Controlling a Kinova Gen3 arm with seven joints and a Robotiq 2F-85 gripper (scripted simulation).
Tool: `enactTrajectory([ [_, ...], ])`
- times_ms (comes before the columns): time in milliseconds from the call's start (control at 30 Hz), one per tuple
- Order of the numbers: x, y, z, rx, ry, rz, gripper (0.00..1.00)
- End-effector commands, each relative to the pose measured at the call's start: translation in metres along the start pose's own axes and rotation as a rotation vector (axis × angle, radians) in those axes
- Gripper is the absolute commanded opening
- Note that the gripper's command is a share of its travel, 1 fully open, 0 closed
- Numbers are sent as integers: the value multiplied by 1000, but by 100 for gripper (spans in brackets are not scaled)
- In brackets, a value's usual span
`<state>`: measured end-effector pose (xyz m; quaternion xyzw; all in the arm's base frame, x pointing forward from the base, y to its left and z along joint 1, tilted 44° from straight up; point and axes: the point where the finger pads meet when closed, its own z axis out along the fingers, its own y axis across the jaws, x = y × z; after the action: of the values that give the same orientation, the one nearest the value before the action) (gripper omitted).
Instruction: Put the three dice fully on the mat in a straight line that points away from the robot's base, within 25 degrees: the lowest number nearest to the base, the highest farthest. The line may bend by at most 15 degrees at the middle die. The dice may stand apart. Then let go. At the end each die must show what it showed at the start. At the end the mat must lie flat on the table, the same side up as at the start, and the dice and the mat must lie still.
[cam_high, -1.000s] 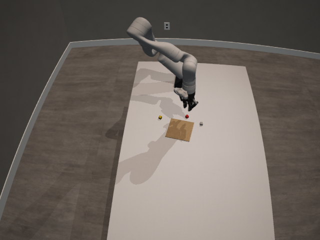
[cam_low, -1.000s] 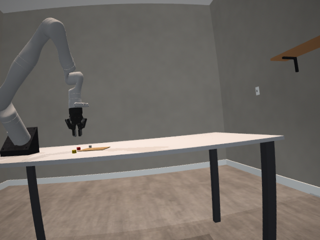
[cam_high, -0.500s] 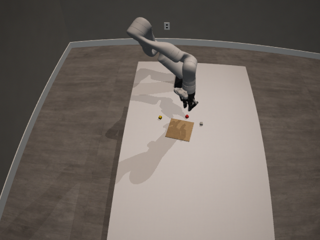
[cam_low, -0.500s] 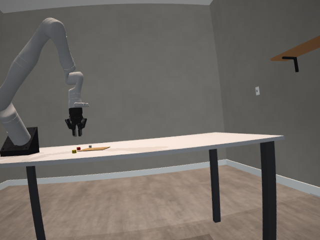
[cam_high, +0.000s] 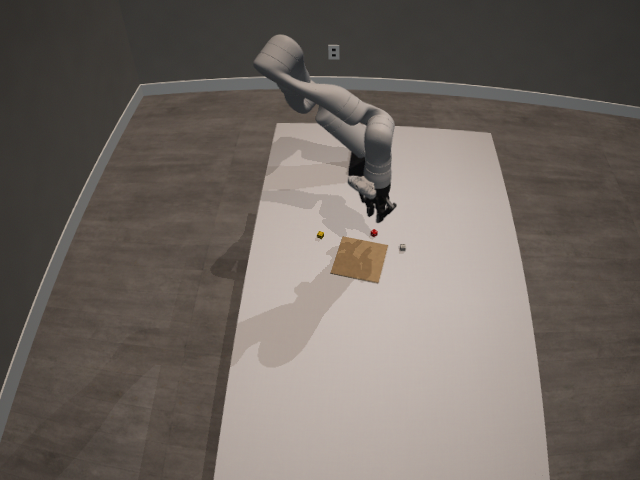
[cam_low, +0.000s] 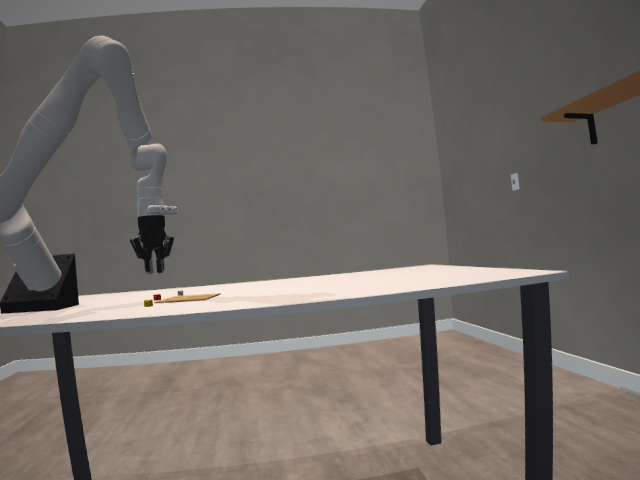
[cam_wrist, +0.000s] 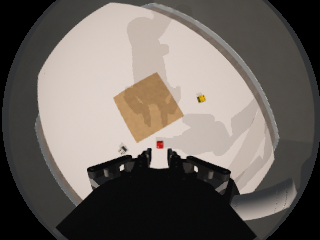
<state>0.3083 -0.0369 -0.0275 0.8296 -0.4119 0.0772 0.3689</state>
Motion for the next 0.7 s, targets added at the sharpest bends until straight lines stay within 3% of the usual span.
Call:
enactTrajectory([
  [0,0,0,1,0,0,0,31],
  [667,0,0,23,1,0,0,31],
])
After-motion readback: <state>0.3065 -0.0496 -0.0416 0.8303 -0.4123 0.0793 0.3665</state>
